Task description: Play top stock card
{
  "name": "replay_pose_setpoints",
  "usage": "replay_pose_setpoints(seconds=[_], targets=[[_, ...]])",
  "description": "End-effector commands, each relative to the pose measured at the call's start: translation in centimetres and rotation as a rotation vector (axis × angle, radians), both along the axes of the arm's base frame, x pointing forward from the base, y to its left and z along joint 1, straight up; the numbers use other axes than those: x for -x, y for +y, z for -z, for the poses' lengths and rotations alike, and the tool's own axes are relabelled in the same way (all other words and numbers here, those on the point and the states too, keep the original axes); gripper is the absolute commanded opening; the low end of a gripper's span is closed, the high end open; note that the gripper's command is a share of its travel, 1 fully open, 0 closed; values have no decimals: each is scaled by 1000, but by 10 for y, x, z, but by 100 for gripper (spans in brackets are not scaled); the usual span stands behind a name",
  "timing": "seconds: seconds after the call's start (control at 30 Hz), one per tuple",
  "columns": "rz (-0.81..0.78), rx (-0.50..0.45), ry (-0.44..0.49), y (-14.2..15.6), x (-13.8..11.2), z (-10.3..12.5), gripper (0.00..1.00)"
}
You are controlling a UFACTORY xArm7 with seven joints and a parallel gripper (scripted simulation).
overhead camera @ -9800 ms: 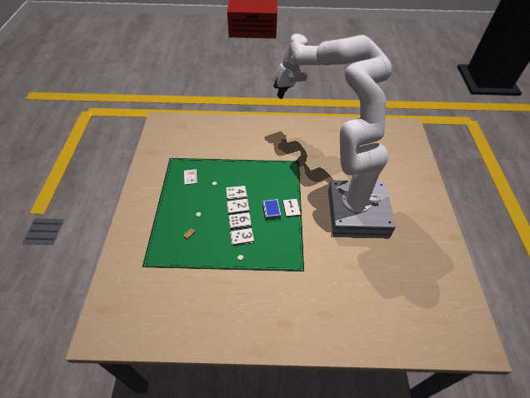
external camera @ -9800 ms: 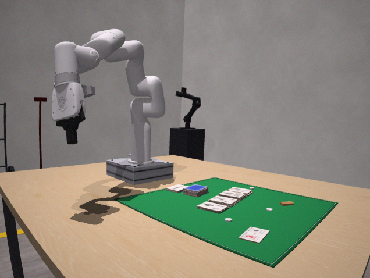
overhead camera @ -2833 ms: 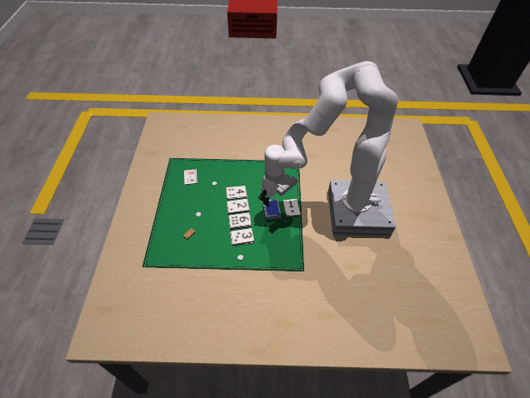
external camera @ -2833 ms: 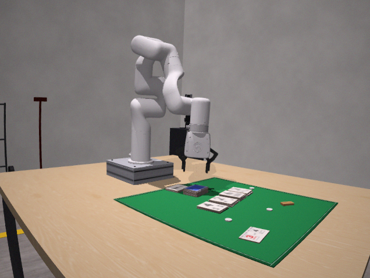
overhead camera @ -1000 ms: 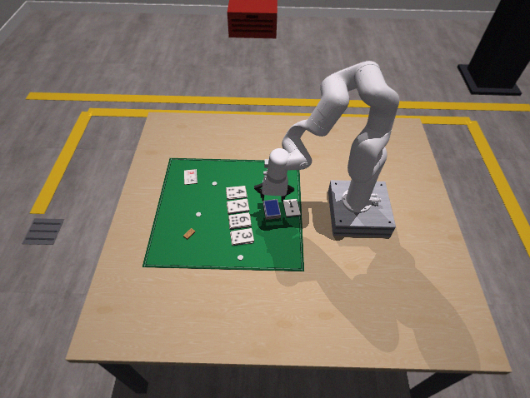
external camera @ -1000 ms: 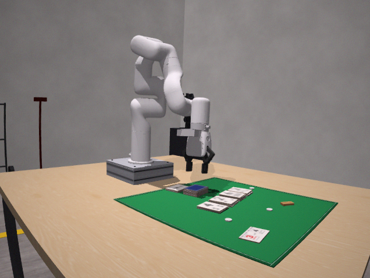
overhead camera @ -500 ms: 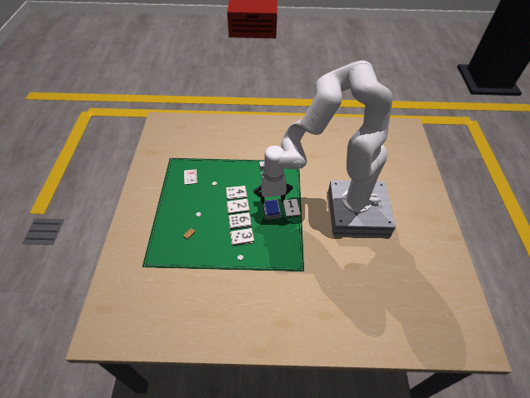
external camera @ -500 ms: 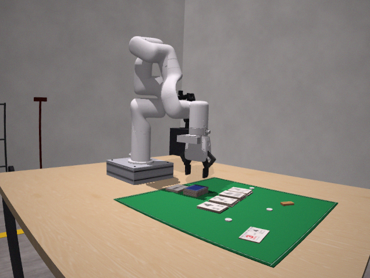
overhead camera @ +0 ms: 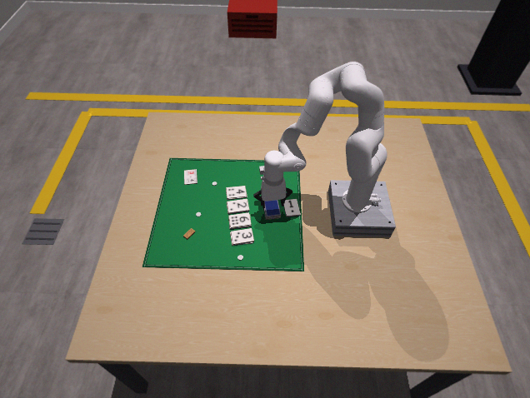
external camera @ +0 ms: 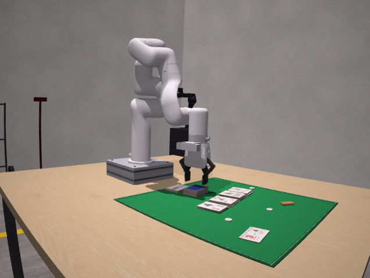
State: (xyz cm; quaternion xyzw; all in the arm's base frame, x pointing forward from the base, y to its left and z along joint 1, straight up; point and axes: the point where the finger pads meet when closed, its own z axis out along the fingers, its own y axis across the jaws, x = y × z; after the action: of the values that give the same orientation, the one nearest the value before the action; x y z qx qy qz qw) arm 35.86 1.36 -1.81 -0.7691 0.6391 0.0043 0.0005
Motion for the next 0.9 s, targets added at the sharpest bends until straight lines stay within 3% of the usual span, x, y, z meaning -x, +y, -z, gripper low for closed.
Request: replay_pose_setpoints(seconds=[0.0, 0.77, 0.8, 0.87], targets=[[1, 5, -5, 0, -2, 6, 87], [1, 5, -5, 0, -2, 8, 87], [1, 5, -5, 0, -2, 8, 73], [1, 5, -5, 0, -2, 8, 73]])
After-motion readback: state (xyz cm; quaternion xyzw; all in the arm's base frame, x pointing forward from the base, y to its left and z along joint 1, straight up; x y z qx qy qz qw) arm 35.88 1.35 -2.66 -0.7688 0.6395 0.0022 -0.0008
